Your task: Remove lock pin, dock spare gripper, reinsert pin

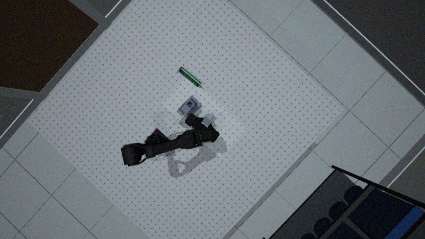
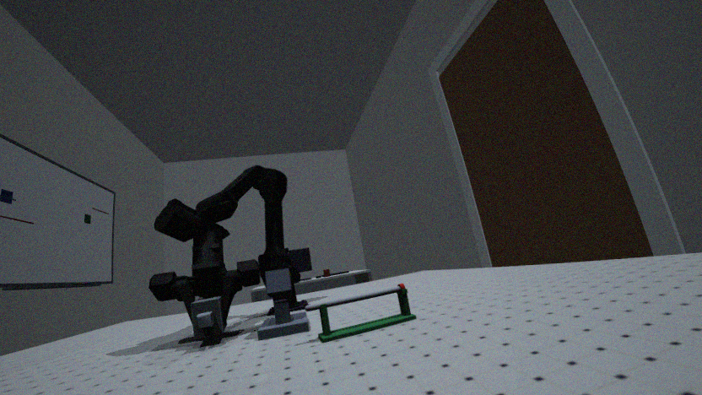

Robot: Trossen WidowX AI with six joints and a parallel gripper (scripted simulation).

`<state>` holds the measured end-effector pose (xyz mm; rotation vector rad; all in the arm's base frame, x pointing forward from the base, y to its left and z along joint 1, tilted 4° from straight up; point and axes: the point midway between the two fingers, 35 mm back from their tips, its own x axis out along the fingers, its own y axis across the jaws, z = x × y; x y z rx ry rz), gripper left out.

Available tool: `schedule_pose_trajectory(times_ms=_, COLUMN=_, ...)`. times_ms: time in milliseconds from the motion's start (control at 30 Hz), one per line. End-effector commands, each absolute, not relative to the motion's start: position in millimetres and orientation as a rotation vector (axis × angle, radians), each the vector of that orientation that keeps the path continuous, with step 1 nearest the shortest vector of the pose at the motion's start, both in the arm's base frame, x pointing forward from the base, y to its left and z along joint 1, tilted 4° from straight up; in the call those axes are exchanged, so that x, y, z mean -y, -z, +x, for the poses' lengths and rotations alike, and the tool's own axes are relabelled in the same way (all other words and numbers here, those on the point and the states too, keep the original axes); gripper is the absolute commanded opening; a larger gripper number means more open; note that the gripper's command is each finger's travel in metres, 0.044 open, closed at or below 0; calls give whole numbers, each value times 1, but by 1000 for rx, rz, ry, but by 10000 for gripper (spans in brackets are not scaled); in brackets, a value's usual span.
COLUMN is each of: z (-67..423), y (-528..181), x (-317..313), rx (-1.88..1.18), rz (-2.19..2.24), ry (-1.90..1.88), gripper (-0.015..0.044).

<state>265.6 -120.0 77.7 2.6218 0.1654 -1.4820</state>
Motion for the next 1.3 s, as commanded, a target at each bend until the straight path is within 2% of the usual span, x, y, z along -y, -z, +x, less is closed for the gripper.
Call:
schedule_pose_trajectory(times_ms=0, z=270, y=-101, x=122, rx=-150, rz=2627, ry=1436, gripper=0)
schedule_pose_trajectory(times_ms=700, z=260, y=-179, x=113, rx=-150, rz=2627, ry=1437, gripper=0)
schedule_pose_trajectory(times_ms=1267, z=259, y=-172, x=111, rx=-175, rz=2603, ry=1452, gripper=0)
